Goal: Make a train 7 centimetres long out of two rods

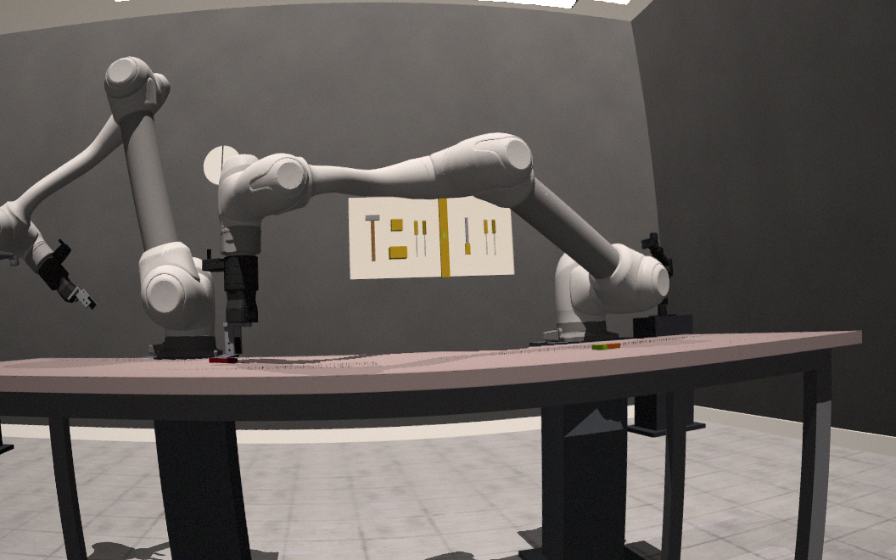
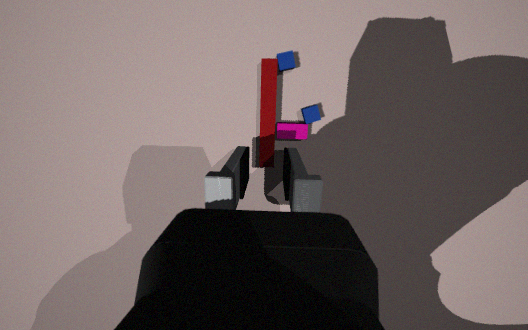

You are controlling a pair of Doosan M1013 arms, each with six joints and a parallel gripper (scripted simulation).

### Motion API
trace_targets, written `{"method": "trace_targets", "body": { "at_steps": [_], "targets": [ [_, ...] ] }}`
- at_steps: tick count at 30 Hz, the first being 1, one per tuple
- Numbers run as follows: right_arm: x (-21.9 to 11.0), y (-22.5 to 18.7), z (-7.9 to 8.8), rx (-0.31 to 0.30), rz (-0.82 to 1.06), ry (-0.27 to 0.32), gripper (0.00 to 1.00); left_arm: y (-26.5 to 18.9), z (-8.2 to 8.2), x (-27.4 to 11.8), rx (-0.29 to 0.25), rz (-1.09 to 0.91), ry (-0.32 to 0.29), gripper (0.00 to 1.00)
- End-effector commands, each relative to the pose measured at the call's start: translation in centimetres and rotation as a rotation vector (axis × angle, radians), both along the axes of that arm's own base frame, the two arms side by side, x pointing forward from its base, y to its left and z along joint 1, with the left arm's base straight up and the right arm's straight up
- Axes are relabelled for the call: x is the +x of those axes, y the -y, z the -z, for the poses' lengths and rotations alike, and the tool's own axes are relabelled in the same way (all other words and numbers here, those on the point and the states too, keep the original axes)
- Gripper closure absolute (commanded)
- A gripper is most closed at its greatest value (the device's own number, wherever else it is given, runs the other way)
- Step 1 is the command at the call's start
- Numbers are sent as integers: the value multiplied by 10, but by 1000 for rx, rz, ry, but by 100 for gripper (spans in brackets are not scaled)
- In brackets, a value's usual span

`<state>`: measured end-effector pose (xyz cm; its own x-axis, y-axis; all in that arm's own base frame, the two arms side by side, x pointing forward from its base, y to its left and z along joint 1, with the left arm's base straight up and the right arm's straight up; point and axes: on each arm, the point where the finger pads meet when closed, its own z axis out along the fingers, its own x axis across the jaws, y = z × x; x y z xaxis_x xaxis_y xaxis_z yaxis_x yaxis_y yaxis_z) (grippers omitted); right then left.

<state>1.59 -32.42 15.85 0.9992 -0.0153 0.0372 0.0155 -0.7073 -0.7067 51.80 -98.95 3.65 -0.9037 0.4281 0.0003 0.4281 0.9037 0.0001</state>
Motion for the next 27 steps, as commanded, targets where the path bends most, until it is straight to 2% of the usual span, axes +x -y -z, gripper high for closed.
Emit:
{"method": "trace_targets", "body": {
  "at_steps": [1, 27],
  "targets": [
    [0, 0, 0, -1, 0, 0, 0, 0, -1, 0, -2, 0, 1, 46],
    [0, 0, 0, -1, 0, 0, 0, 0, 2, 0, -2, 0, 1, 46]
  ]
}}
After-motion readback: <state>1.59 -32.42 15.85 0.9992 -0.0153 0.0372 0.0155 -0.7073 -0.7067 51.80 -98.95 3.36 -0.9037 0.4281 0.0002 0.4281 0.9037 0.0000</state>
